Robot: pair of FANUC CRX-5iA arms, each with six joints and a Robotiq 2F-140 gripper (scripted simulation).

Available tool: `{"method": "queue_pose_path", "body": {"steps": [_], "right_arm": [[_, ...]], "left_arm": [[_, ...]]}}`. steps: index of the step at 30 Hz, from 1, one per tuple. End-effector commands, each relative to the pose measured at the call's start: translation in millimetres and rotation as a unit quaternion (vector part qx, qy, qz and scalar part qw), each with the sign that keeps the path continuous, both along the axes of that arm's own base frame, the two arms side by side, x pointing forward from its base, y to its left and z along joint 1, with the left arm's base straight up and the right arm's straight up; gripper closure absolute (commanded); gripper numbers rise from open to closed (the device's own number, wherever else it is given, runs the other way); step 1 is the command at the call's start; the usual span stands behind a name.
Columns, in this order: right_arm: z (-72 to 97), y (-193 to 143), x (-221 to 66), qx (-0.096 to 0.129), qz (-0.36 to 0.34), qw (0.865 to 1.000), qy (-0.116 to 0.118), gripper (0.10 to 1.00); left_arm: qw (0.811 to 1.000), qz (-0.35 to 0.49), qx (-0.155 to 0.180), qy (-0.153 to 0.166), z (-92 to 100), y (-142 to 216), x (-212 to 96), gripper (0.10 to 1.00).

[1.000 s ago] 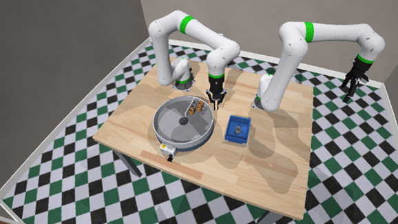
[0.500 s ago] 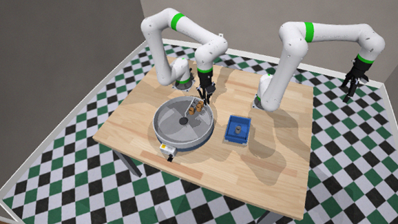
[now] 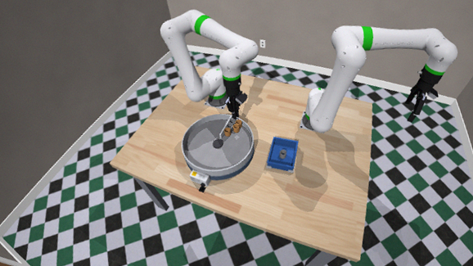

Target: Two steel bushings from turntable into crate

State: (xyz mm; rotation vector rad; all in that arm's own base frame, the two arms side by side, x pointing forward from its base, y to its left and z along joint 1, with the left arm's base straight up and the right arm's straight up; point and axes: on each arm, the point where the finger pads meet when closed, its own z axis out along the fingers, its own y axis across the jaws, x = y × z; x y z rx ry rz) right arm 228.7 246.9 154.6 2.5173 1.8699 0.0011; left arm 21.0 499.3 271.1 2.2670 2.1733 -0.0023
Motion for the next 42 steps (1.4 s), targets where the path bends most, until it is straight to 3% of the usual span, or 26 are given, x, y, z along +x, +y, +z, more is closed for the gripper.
{"method": "queue_pose_path", "body": {"steps": [1, 9, 42], "right_arm": [[1.3, -6.7, -2.0, 0.003, 0.022, 1.0, 0.002, 0.911], [1.1, -15.3, -4.7, 0.002, 0.048, 0.999, 0.002, 0.911], [1.1, -15.6, -4.8, 0.002, 0.049, 0.999, 0.002, 0.911]], "left_arm": [[1.0, 0.0, 0.001, 0.0, 0.9, 0.3, 0.2, 0.098], [1.0, 0.0, 0.001, 0.0, 0.9, 0.3, 0.2, 0.098], [1.0, 0.0, 0.001, 0.0, 0.9, 0.3, 0.2, 0.098]]}}
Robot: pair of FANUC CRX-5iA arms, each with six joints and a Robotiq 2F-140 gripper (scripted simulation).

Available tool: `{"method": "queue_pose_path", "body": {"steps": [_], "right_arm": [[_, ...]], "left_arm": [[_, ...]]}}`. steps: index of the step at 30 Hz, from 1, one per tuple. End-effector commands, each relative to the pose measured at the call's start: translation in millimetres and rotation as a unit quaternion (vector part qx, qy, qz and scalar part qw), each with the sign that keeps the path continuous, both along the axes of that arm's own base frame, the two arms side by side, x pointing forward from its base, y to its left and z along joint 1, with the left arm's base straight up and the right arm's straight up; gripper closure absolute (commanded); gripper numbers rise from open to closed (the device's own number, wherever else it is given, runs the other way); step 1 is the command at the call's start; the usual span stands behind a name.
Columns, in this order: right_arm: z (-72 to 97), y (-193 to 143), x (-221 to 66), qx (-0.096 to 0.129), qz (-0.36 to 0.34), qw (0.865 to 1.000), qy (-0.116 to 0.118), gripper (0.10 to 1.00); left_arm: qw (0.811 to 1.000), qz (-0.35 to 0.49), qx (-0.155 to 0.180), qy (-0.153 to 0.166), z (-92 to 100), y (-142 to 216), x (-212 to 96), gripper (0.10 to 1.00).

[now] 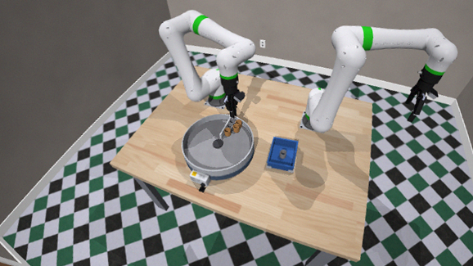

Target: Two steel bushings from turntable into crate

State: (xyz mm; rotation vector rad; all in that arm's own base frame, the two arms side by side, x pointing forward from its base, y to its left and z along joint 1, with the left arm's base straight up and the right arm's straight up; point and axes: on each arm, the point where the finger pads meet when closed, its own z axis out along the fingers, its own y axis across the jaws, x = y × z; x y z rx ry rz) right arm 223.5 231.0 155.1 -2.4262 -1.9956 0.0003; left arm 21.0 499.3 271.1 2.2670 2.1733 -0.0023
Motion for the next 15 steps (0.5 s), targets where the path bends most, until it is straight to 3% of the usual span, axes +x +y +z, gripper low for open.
{"method": "queue_pose_path", "body": {"steps": [1, 15], "right_arm": [[0.6, 0.3, 0.4, 0.0, 0.0, 1.0, -0.001, 0.911], [0.6, -0.8, 1.1, 0.001, 0.0, 1.0, 0.0, 0.914]], "left_arm": [[1.0, 0.0, 0.001, 0.0, 0.9, 0.3, 0.2, 0.098], [1.0, 0.0, 0.001, 0.0, 0.9, 0.3, 0.2, 0.098]]}}
